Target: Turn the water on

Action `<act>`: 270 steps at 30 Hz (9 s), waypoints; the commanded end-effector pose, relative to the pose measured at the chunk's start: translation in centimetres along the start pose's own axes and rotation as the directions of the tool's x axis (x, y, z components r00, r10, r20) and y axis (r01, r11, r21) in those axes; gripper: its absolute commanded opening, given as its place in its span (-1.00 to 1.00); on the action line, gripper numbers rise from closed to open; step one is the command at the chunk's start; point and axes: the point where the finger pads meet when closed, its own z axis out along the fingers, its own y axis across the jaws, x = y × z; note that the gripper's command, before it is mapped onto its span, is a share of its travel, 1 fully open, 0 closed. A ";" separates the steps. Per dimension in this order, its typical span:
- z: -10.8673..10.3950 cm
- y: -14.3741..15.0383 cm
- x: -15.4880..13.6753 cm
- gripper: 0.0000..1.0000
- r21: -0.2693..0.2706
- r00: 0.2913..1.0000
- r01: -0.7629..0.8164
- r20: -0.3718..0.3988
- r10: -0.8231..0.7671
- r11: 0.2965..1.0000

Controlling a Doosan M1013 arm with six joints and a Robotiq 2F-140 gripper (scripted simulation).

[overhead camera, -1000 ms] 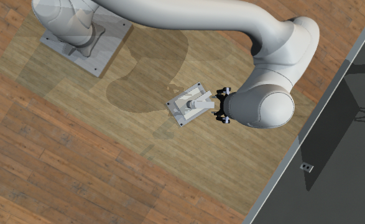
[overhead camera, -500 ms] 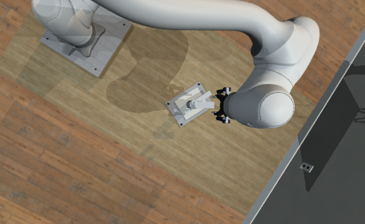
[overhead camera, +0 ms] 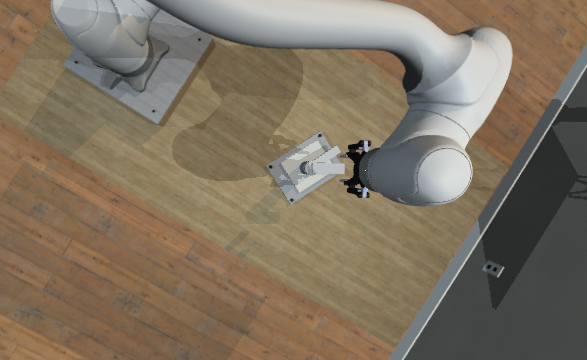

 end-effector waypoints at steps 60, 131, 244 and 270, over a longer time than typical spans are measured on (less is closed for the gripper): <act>5.4 0.2 -0.1 -0.16 -0.001 1.000 -0.002 0.001 0.002 1.000; 8.3 0.2 -0.1 -0.16 -0.001 1.000 -0.002 0.001 0.002 1.000; 10.2 0.2 -0.1 -1.00 -0.001 1.000 -0.002 0.001 0.002 1.000; 9.7 0.2 -0.2 -1.00 -0.001 1.000 -0.002 0.001 0.002 1.000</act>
